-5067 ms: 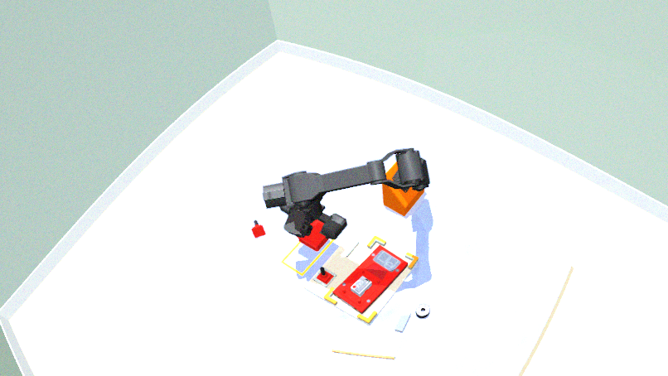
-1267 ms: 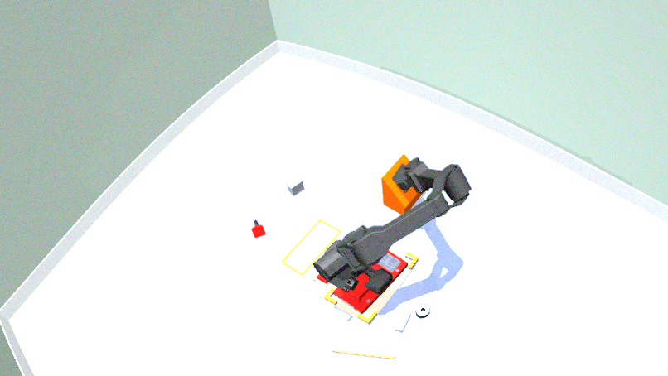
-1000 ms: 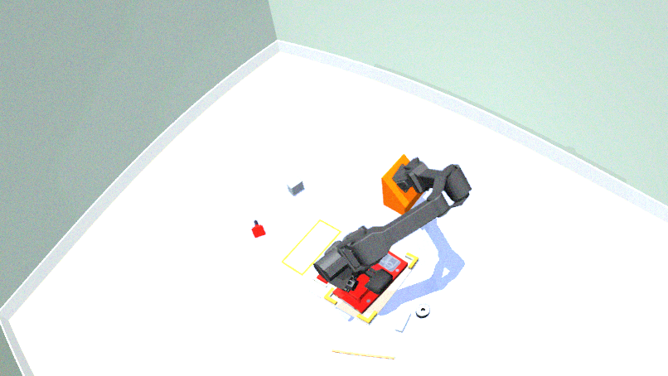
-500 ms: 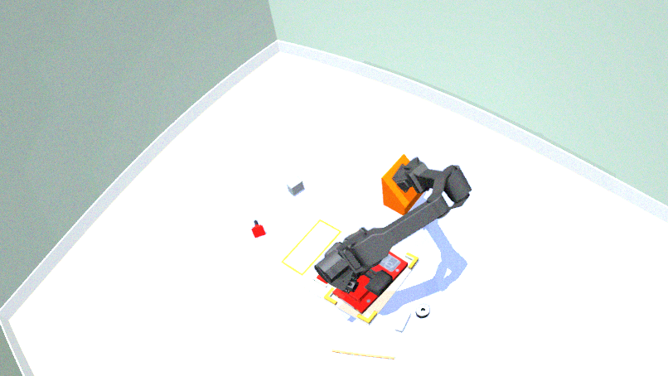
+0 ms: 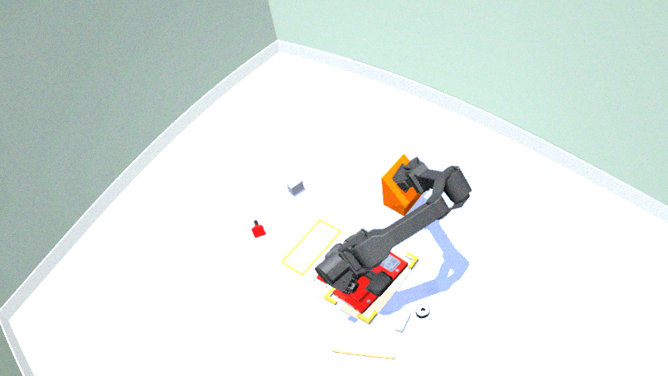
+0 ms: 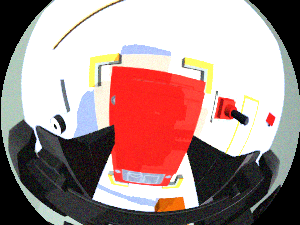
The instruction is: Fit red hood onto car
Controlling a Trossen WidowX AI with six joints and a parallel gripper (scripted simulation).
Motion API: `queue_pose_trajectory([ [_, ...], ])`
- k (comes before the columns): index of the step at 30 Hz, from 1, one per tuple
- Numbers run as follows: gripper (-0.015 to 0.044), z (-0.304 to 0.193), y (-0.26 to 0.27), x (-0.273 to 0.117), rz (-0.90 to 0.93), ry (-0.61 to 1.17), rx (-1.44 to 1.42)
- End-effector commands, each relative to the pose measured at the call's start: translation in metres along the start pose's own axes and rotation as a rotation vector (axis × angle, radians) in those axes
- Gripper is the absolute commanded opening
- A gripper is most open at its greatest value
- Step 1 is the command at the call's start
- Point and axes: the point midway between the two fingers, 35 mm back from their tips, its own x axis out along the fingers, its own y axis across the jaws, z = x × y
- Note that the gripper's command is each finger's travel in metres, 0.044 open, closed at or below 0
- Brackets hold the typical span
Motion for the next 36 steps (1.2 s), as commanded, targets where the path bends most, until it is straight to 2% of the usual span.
queue_pose_trajectory([
  [1,0.0,0.0005,-0.0002,0.001,0.003,-0.003,0.004],
  [17,0.0,-0.0001,0.0,0.0043,0.0,0.0,0.001],
  [33,0.042,-0.0001,0.0,0.0048,0.0,0.0,0.001],
  [34,0.044,-0.0001,0.0,0.0048,0.0,0.0,0.001],
  [36,0.044,-0.0001,0.0,0.0048,0.0,0.0,0.001],
])
